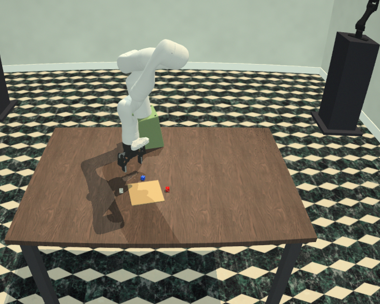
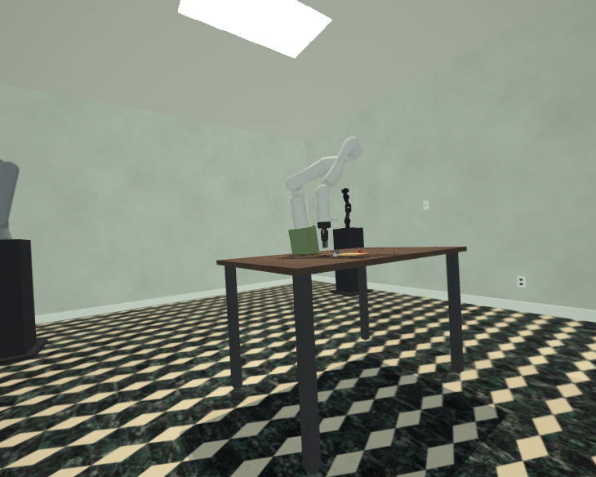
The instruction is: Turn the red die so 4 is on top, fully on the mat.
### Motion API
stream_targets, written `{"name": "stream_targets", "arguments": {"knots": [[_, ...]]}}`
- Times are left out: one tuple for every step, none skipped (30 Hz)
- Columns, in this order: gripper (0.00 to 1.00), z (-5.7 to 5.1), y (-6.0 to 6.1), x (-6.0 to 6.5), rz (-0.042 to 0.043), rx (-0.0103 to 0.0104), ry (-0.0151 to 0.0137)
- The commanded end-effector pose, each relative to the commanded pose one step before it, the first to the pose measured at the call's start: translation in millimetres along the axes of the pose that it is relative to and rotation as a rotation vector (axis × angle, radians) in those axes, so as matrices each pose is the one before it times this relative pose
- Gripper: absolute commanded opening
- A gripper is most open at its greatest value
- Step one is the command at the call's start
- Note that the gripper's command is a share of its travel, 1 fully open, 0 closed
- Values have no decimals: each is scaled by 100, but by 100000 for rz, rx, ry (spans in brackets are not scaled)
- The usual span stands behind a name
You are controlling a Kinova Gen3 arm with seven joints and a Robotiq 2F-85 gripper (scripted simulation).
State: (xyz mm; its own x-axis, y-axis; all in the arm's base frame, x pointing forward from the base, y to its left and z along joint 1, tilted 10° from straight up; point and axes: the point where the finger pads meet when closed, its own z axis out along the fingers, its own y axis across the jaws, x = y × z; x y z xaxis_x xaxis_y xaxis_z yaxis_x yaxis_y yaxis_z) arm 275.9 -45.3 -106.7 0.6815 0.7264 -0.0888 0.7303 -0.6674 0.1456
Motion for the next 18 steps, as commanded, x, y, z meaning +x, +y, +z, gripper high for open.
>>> {"name": "stream_targets", "arguments": {"knots": [[100,-57,-14,363,-218,-90,341],[100,0,-20,118,0,1,0],[100,0,-22,134,1,2,0],[100,0,0,0,0,0,0],[100,0,0,0,0,0,0],[100,0,-25,151,0,-1,0],[100,0,-28,168,0,-1,0],[100,0,-31,185,1,2,-1],[100,0,-34,203,-1,-3,1],[100,0,-37,218,1,3,-1],[100,0,-39,235,-1,-2,0],[100,0,-42,250,1,2,-1],[100,-1,-45,266,-1,-3,1],[100,1,-47,279,1,3,-1],[100,0,-49,294,-1,-2,1],[100,0,-51,306,0,1,0],[100,0,-53,317,0,1,0],[100,0,-55,328,-1,-2,1]]}}
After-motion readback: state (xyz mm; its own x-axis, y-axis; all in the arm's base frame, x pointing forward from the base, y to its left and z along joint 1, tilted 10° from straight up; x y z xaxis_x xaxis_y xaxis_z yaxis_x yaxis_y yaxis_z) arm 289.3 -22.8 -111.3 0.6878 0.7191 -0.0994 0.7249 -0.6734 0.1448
